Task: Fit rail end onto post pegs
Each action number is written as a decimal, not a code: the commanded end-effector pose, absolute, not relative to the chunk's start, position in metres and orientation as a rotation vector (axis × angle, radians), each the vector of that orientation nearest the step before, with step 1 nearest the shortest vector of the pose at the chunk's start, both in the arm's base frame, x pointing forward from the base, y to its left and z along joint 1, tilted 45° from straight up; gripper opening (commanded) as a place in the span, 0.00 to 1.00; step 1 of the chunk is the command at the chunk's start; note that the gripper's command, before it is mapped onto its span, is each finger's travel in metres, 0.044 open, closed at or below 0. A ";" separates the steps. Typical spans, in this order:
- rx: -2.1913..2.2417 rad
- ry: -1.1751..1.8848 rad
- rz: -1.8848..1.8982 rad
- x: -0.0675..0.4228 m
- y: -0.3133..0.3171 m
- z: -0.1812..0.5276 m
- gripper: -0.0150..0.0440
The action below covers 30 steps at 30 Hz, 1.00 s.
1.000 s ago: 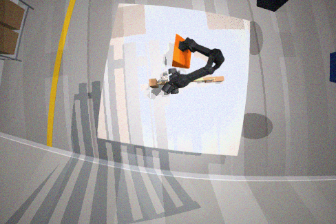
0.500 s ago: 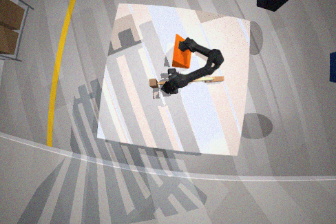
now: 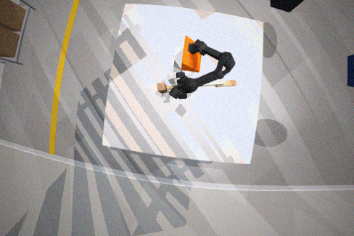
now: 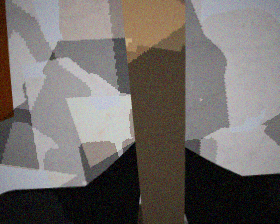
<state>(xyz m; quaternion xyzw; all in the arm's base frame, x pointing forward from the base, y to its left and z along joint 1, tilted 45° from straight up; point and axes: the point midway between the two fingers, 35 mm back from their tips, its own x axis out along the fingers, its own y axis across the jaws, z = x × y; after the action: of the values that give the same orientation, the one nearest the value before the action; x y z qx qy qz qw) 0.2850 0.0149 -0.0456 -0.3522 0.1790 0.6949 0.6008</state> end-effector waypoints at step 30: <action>-0.825 0.414 1.603 0.290 0.007 -0.051 0.25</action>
<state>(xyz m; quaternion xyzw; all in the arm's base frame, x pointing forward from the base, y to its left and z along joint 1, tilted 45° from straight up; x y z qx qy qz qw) 0.2871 0.0095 -0.0509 -0.3523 0.1791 0.6949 0.6008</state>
